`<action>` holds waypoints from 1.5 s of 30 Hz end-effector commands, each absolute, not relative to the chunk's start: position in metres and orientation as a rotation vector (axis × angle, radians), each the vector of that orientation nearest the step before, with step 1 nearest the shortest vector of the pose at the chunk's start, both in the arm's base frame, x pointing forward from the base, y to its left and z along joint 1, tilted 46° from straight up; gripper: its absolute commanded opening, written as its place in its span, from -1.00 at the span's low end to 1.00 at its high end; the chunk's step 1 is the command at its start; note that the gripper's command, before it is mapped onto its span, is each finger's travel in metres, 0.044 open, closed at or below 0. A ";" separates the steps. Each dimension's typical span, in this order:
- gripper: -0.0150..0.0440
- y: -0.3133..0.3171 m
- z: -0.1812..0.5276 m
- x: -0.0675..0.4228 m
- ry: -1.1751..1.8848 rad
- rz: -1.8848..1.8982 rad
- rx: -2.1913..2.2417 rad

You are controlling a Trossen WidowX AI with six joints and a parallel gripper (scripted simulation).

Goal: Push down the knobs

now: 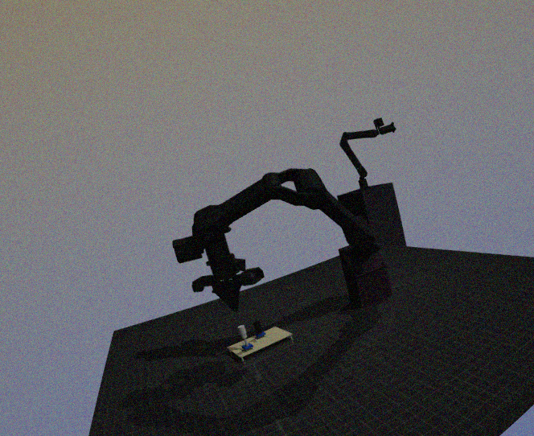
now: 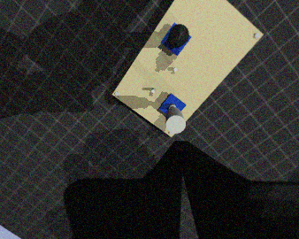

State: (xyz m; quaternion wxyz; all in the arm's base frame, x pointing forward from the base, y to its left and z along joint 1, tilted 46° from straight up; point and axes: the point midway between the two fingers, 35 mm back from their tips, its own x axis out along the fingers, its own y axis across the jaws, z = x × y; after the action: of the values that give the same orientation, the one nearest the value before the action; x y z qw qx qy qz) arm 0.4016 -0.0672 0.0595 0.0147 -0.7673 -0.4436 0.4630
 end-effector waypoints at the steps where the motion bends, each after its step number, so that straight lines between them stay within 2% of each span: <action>1: -0.49 -0.067 0.062 0.402 -1.335 1.456 -2.364; 45: -0.49 -0.037 0.031 0.410 -1.336 1.453 -2.363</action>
State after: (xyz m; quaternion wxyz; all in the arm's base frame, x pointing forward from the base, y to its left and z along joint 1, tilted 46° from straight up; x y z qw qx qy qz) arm 0.4096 -0.0379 0.0316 0.0276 -0.7662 -0.4339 0.4731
